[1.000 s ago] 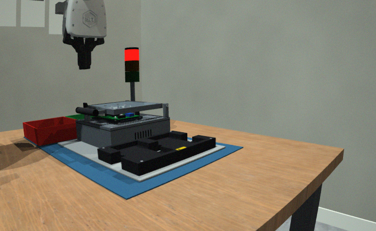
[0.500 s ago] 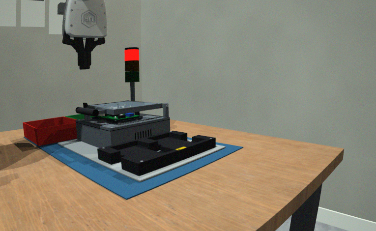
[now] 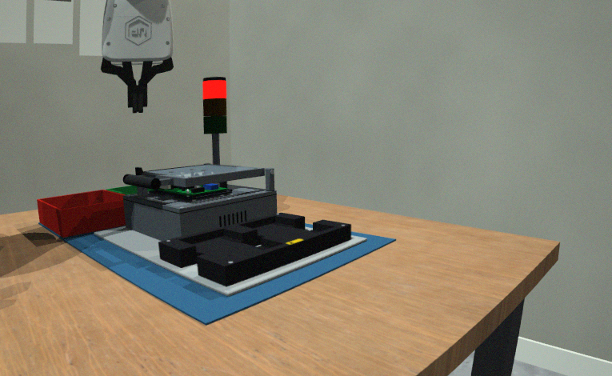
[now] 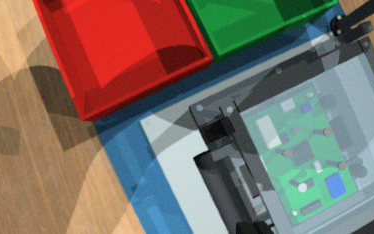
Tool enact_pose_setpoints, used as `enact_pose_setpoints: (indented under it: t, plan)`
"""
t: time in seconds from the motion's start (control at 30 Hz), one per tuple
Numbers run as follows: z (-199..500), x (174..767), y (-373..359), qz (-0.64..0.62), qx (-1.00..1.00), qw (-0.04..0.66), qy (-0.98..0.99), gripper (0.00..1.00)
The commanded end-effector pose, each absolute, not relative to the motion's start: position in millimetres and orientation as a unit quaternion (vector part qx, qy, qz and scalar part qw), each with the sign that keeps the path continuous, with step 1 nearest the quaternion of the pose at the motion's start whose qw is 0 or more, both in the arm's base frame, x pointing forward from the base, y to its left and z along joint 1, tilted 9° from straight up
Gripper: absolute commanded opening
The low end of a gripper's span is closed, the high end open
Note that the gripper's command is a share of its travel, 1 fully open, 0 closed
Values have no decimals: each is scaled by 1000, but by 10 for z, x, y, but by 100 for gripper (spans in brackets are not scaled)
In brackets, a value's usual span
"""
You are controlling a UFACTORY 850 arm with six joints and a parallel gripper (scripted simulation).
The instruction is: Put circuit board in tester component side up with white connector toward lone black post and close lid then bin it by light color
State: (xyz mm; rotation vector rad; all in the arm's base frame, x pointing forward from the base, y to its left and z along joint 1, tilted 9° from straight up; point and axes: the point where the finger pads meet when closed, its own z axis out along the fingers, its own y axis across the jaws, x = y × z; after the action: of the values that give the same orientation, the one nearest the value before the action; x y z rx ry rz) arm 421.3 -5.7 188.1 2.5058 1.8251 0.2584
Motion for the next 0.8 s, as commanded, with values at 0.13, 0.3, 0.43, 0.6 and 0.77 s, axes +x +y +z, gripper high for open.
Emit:
enact_pose_setpoints:
  t: [0.13,0.3,0.43,0.6,0.77]
  plan:
    - [1887,4220,-57,77,870,14,488,0]
    - [1887,4220,-57,78,903,8,423,0]
    - [1887,4220,-57,78,923,4,376,0]
    - [1887,4220,-57,78,946,-1,316,0]
    - [1887,4220,-57,78,962,-6,260,0]
